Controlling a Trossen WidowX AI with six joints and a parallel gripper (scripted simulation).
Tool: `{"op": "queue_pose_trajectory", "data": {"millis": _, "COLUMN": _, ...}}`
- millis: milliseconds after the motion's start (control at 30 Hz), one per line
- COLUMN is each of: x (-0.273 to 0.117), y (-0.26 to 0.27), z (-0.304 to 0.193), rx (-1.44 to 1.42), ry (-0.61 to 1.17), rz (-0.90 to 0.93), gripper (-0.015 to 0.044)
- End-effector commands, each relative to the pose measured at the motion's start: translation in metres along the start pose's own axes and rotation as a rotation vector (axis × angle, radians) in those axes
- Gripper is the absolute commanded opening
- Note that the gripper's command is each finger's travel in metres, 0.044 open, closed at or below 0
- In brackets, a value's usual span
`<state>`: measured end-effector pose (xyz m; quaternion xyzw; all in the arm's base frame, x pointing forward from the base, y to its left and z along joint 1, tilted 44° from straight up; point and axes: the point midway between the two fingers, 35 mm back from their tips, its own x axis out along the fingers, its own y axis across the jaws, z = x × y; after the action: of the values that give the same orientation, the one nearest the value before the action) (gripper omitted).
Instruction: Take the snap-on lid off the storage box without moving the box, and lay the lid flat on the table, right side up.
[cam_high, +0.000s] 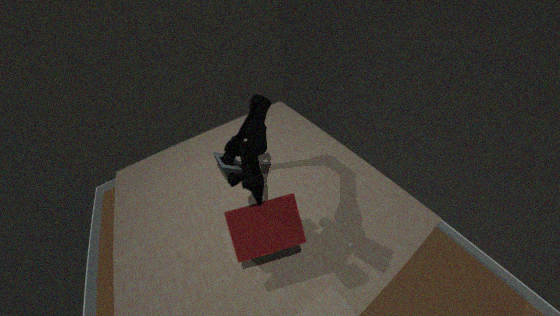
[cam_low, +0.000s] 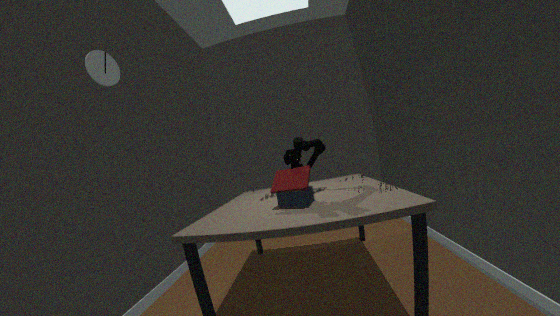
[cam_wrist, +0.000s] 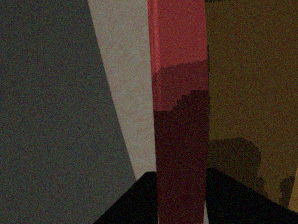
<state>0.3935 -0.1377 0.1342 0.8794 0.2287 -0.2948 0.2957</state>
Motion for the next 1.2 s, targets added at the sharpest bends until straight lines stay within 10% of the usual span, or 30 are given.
{"op": "queue_pose_trajectory", "data": {"millis": 0, "x": -0.006, "y": 0.009, "z": 0.000, "rx": -0.007, "ry": 0.003, "rz": 0.012, "gripper": 0.0000}}
{"op": "queue_pose_trajectory", "data": {"millis": 1167, "x": -0.013, "y": 0.008, "z": 0.048, "rx": -0.009, "ry": 0.001, "rz": 0.012, "gripper": 0.0000}}
